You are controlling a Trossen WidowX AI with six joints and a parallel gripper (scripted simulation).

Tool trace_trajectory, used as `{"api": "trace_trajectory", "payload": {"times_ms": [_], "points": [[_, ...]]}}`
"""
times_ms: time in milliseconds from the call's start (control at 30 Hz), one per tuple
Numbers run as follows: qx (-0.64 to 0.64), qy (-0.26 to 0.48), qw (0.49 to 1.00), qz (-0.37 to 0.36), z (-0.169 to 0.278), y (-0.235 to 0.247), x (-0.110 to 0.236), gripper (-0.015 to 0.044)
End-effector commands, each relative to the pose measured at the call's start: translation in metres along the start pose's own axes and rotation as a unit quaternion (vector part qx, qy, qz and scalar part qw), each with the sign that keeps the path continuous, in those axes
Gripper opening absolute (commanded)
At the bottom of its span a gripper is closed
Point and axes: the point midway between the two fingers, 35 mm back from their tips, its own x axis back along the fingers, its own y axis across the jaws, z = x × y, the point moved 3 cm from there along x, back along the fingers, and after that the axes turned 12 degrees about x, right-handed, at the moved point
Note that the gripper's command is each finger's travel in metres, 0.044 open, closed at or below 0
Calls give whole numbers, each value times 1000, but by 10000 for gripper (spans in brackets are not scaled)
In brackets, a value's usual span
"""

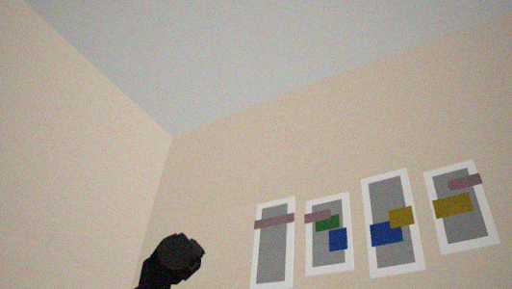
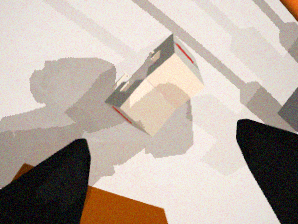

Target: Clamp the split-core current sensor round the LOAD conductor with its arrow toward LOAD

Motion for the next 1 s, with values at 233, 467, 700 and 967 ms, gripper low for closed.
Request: {"api": "trace_trajectory", "payload": {"times_ms": [233,467,700,967], "points": [[321,9,945,-58,-6,-17,-4,320],[321,9,945,-57,-6,-17,-15,320],[321,10,945,-57,-5,-17,-27,320],[321,9,945,-57,-5,-15,-40,320]]}}
